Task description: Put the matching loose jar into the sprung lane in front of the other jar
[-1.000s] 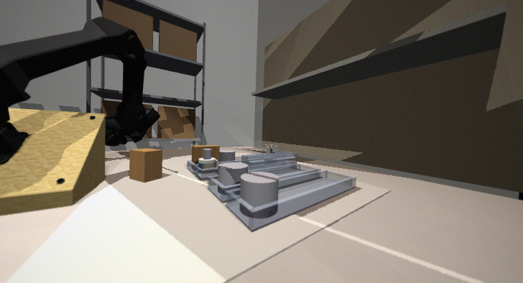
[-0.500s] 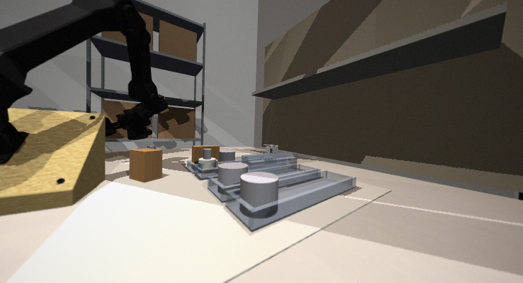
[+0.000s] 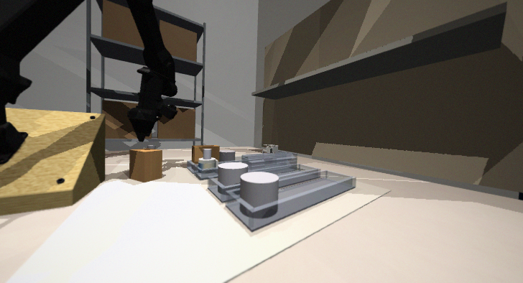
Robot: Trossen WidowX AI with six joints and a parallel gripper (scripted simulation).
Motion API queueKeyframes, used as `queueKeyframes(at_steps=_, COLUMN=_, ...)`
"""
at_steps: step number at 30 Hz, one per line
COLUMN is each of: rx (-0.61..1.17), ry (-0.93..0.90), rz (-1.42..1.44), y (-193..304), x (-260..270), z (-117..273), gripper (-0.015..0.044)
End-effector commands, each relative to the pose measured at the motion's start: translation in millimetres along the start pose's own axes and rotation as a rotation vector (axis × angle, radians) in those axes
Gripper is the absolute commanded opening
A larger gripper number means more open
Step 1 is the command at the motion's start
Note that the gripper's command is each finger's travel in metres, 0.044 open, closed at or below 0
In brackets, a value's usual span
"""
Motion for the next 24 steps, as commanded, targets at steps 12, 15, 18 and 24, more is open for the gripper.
queueKeyframes(at_steps=12, rx=-0.095, ry=0.157, rz=0.135, y=-13.6, x=-43.0, z=-6.1, gripper=0.044)
queueKeyframes(at_steps=15, rx=-0.095, ry=0.157, rz=0.135, y=-13.7, x=-43.5, z=-6.0, gripper=0.044)
queueKeyframes(at_steps=18, rx=-0.095, ry=0.158, rz=0.135, y=-14.9, x=-45.1, z=-16.1, gripper=0.044)
queueKeyframes(at_steps=24, rx=-0.095, ry=0.158, rz=0.135, y=-15.7, x=-46.2, z=-23.1, gripper=0.044)
Point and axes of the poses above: the point midway between the two fingers, 35 mm back from their tips, its own z axis back along the fingers, its own x axis across the jaws, y = z × x, the point moved 3 cm from there along z, back along the fingers, and after that the axes turned 8 degrees about z, right-handed, at the moved point
